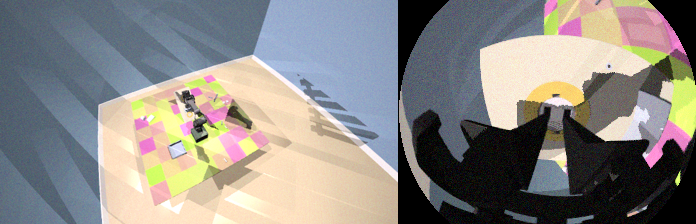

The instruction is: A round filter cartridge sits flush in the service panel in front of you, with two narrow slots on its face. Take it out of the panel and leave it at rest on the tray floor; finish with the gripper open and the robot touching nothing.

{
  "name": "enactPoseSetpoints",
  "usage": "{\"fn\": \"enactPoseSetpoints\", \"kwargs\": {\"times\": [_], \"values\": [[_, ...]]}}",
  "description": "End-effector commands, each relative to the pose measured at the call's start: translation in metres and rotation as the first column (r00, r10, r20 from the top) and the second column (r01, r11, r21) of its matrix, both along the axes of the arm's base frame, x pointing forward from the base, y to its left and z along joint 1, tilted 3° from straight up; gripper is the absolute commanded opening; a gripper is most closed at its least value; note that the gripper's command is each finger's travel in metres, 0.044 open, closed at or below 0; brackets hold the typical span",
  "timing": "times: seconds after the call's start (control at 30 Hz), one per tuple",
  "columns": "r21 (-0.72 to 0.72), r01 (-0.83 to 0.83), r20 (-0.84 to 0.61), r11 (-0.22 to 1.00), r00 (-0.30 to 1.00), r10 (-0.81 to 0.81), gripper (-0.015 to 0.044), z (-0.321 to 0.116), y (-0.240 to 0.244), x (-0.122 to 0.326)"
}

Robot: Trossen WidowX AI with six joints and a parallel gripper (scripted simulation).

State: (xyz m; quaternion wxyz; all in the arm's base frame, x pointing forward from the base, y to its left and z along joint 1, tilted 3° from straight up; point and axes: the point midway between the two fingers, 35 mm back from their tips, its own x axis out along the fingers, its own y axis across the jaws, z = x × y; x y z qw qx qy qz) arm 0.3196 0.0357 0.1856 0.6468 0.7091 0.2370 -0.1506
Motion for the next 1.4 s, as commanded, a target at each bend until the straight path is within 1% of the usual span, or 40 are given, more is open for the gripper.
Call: {"fn": "enactPoseSetpoints", "kwargs": {"times": [0.0,1.37], "values": [[0.001,0.004,0.0,1.0,1.0,-0.004,0.0088,0.0004,-0.0003,0.0012],[0.001,0.004,0.0,1.0,1.0,-0.004,0.0088,-0.0036,0.0,0.003]]}}
